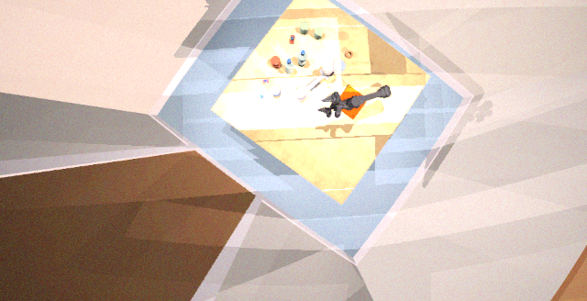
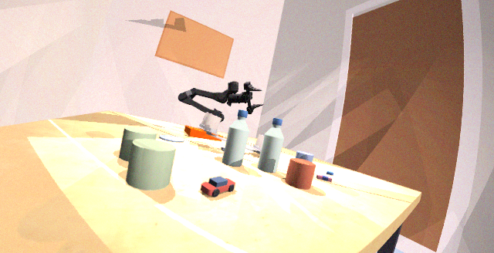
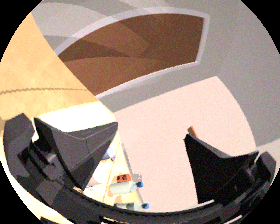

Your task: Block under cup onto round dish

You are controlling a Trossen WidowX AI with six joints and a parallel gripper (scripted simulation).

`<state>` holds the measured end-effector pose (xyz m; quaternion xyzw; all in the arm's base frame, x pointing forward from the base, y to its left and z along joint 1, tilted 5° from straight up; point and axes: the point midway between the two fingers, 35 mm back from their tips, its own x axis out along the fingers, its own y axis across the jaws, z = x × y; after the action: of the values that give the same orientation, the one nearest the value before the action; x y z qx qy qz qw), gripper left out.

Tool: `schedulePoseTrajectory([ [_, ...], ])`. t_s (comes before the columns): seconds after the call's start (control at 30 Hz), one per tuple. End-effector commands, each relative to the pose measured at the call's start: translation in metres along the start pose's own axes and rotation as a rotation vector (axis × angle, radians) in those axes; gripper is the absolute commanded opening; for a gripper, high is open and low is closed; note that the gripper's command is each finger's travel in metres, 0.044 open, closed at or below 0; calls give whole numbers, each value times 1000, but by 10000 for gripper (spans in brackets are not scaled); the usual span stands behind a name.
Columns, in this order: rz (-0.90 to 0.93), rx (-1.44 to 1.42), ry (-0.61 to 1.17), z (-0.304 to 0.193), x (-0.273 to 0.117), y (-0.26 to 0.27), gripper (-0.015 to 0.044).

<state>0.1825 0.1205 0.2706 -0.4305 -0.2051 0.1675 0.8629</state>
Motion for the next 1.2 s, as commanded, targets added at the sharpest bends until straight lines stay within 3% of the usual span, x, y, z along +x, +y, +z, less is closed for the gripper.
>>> schedulePoseTrajectory([
  [0.0,2,3,3,0,0,0,426],
  [0.6,95,371,369,-43,8,-5,440],
  [1.17,21,734,772,-83,-8,-16,440],
])
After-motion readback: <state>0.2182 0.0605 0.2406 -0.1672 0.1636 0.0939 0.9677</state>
